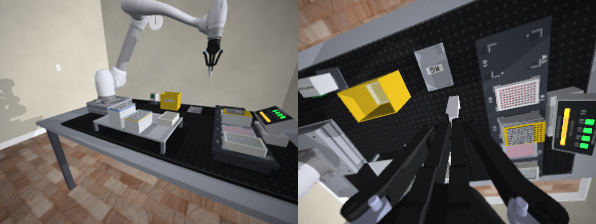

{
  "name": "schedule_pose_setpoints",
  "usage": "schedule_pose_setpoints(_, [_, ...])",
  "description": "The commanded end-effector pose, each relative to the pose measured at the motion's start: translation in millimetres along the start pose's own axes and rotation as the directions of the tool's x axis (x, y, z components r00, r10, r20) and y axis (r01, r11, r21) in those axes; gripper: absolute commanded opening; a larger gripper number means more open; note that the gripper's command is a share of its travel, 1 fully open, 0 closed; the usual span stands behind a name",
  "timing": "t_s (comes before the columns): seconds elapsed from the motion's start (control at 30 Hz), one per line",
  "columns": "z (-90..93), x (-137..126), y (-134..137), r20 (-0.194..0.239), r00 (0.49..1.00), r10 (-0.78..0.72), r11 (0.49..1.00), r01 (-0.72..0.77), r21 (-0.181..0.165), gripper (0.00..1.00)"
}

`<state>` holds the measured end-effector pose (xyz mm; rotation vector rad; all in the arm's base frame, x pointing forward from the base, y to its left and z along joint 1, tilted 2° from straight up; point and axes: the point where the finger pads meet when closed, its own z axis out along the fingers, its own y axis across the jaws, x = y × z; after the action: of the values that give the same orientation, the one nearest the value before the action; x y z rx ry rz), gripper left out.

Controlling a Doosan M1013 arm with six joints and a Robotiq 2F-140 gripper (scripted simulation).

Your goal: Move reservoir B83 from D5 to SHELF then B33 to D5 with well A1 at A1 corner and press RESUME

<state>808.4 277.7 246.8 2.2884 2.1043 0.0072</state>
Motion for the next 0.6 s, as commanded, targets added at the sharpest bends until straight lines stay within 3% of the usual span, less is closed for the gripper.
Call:
schedule_pose_setpoints(0.0, [-0.3, 5, 0, 0.009, 1.000, -0.009, 1.000, 0.009, 0.001, 0.00])
schedule_pose_setpoints(0.1, [-0.3, 5, 0, 0.009, 1.000, -0.009, 1.000, 0.009, 0.001, 0.00])
schedule_pose_setpoints(0.57, [-0.4, -3, -60, 0.008, 0.969, -0.246, 0.969, 0.246, 0.003, 0.00])
